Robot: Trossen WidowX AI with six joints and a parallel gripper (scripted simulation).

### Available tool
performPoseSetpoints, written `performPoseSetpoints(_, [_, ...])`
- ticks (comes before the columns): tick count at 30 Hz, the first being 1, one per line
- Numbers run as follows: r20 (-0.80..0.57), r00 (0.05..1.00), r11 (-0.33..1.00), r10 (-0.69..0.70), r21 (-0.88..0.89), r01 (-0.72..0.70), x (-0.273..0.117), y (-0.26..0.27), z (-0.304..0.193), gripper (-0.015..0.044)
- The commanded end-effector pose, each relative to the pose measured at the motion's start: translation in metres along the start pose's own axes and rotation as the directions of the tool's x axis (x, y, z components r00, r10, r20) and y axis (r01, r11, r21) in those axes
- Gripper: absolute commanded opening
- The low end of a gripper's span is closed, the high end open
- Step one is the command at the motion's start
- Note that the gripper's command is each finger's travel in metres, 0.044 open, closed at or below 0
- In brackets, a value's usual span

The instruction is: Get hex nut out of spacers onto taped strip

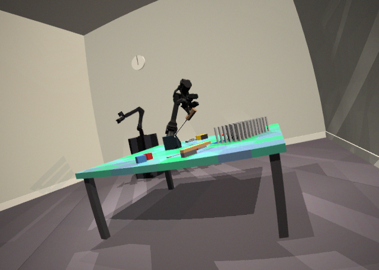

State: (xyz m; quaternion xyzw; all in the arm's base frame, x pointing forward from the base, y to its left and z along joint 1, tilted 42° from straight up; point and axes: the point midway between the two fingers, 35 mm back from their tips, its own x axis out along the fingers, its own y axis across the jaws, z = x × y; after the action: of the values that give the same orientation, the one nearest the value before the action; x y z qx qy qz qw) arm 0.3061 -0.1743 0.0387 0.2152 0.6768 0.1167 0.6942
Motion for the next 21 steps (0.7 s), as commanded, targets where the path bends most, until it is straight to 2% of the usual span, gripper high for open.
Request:
performPoseSetpoints(1, [0.010,1.000,0.989,0.020,0.144,-0.021,0.000,-0.015,0.000,0.0000])
performPoseSetpoints(11, [0.022,0.997,0.882,0.069,0.466,-0.071,0.005,-0.051,-0.008,0.0000])
performPoseSetpoints(21, [0.044,0.992,0.671,0.119,0.733,-0.113,0.012,-0.086,-0.020,0.0000])
